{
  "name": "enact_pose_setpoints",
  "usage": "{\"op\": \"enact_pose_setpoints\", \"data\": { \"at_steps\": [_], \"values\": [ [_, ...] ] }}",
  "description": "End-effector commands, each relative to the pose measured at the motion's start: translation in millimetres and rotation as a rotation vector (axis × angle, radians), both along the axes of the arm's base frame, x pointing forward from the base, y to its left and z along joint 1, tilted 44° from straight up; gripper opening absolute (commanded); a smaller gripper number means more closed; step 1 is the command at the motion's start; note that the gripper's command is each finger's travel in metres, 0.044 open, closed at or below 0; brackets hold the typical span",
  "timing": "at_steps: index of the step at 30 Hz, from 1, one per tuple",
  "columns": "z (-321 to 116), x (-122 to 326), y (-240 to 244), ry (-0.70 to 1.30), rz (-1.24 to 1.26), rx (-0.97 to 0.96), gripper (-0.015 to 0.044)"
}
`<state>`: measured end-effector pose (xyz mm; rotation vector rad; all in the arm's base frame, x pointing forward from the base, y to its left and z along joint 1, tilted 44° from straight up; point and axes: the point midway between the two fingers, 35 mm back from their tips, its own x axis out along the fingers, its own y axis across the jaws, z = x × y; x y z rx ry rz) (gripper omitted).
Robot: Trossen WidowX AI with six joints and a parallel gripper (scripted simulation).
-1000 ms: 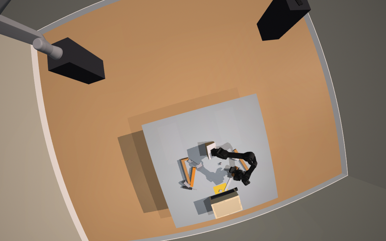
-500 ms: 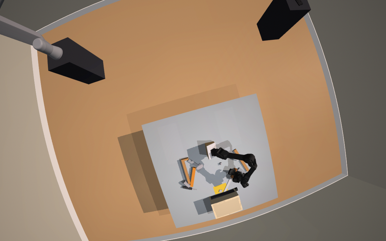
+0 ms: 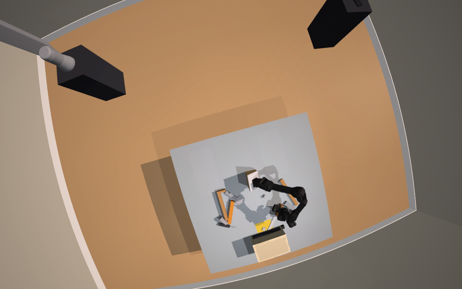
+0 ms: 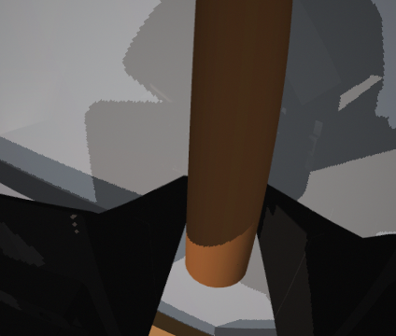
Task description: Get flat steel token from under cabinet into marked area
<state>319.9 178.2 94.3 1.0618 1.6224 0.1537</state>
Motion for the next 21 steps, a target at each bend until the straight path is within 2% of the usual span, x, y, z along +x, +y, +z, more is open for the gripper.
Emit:
{"op": "enact_pose_setpoints", "data": {
  "at_steps": [1,21],
  "values": [
    [-2.5,6.8,-3.0,-0.006,0.001,-0.003,0.0],
    [-12.4,29.8,-15.0,-0.008,0.001,-0.004,0.0]
  ]
}}
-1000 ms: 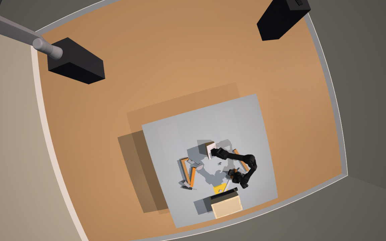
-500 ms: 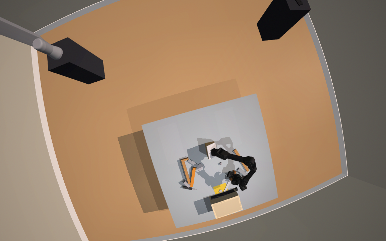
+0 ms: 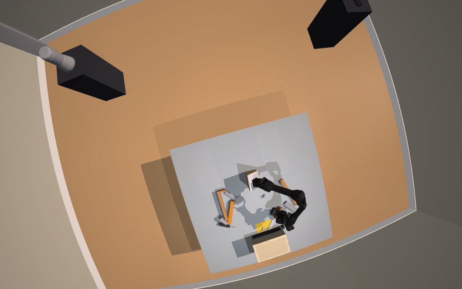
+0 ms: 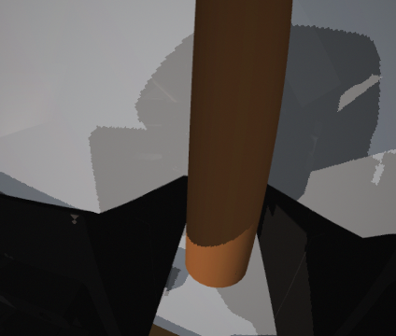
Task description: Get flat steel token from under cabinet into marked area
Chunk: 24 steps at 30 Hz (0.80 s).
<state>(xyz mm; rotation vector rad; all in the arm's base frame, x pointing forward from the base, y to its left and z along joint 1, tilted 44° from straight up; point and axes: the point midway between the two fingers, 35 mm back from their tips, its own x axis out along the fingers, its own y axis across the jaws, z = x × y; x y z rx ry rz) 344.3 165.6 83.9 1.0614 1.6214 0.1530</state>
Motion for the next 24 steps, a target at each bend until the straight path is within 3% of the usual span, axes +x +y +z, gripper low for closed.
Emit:
{"op": "enact_pose_setpoints", "data": {
  "at_steps": [1,24],
  "values": [
    [-2.5,6.6,-3.0,-0.007,0.001,-0.003,0.0],
    [-16.1,4.8,-15.7,-0.006,0.001,-0.004,0.0]
  ]
}}
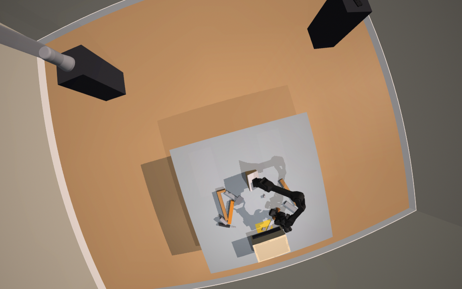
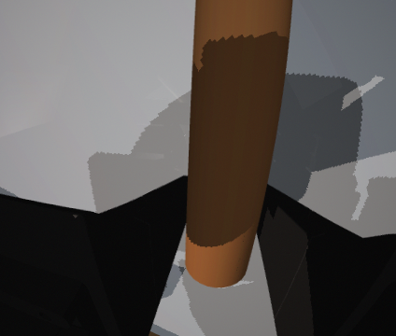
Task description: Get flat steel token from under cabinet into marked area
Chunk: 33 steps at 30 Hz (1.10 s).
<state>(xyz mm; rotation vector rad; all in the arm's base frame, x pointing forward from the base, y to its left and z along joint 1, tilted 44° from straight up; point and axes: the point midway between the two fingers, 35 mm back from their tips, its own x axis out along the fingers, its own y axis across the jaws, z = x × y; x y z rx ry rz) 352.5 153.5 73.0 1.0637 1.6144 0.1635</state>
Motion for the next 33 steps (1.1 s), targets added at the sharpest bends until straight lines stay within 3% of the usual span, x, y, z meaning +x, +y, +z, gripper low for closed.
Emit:
{"op": "enact_pose_setpoints", "data": {
  "at_steps": [1,33],
  "values": [
    [-5.9,-4.0,-4.3,0.003,0.0,-0.01,0.0],
    [-13.3,-25.4,-10.3,0.004,0.0,-0.011,0.0]
  ]
}}
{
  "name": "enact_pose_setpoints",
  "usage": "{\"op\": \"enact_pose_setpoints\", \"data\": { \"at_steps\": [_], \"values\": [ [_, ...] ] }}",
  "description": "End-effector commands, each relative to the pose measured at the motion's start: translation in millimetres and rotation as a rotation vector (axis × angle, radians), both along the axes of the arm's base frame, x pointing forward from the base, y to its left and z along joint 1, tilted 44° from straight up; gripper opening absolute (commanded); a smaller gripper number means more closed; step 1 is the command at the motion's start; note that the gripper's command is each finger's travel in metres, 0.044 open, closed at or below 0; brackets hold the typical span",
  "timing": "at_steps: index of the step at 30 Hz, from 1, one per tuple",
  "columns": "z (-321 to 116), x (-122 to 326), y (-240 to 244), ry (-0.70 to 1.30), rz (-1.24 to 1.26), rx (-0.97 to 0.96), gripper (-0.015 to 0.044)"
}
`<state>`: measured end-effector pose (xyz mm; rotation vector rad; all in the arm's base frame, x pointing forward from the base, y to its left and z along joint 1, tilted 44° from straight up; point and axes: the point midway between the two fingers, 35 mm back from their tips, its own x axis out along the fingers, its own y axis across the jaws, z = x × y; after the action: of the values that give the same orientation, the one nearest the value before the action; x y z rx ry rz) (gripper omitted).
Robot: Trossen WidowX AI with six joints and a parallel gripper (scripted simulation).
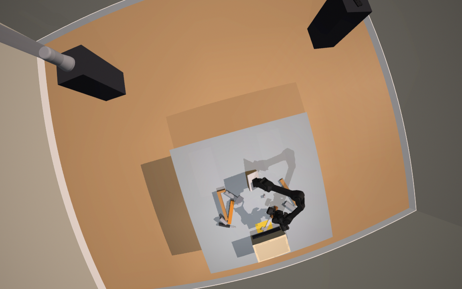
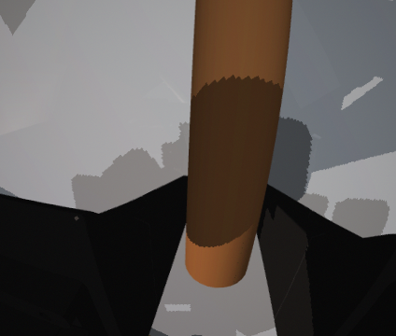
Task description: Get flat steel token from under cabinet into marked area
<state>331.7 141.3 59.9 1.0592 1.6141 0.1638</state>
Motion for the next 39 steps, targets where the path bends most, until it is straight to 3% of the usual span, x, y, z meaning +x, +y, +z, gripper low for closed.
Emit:
{"op": "enact_pose_setpoints", "data": {
  "at_steps": [1,39],
  "values": [
    [0.4,-5.6,2.5,0.006,-0.002,-0.008,0.0],
    [22.1,-45.3,27.6,0.008,-0.002,-0.006,0.0]
  ]
}}
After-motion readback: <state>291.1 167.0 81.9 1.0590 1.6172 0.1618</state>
